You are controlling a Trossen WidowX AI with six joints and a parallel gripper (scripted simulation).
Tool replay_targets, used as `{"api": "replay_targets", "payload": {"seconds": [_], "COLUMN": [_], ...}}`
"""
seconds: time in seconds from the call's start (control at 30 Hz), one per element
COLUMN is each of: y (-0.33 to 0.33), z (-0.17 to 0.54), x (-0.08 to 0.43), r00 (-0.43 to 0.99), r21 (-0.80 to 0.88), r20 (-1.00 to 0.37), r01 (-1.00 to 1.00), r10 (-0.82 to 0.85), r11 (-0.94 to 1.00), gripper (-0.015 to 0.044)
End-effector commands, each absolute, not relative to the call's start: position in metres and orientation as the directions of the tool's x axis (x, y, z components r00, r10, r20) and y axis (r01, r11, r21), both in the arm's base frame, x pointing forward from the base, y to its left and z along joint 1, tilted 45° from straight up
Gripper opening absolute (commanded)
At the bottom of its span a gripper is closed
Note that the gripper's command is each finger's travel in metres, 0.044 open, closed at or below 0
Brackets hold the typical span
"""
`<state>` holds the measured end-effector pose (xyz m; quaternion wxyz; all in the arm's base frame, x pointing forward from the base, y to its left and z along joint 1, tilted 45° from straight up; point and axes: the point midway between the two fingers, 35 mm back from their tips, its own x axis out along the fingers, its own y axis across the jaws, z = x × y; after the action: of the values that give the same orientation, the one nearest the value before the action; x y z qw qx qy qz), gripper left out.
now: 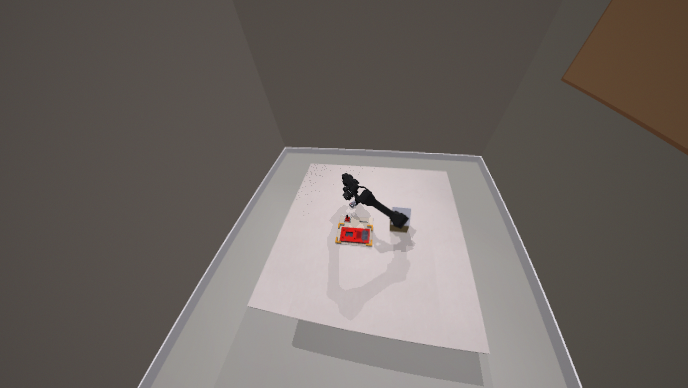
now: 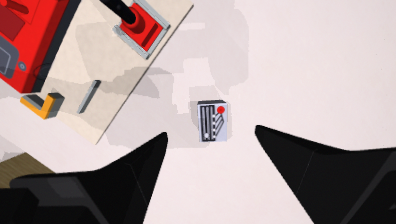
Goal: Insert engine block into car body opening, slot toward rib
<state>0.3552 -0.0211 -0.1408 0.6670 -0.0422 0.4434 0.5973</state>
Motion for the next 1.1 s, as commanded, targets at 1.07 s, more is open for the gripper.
{"api": "replay_targets", "payload": {"seconds": [1.07], "y": [0.004], "z": [-0.164], "x": [0.355], "r00": [-0.13], "r21": [0.455], "r20": [-0.715], "r01": [-0.833], "r10": [0.686], "r11": [0.316], "gripper": [0.044]}}
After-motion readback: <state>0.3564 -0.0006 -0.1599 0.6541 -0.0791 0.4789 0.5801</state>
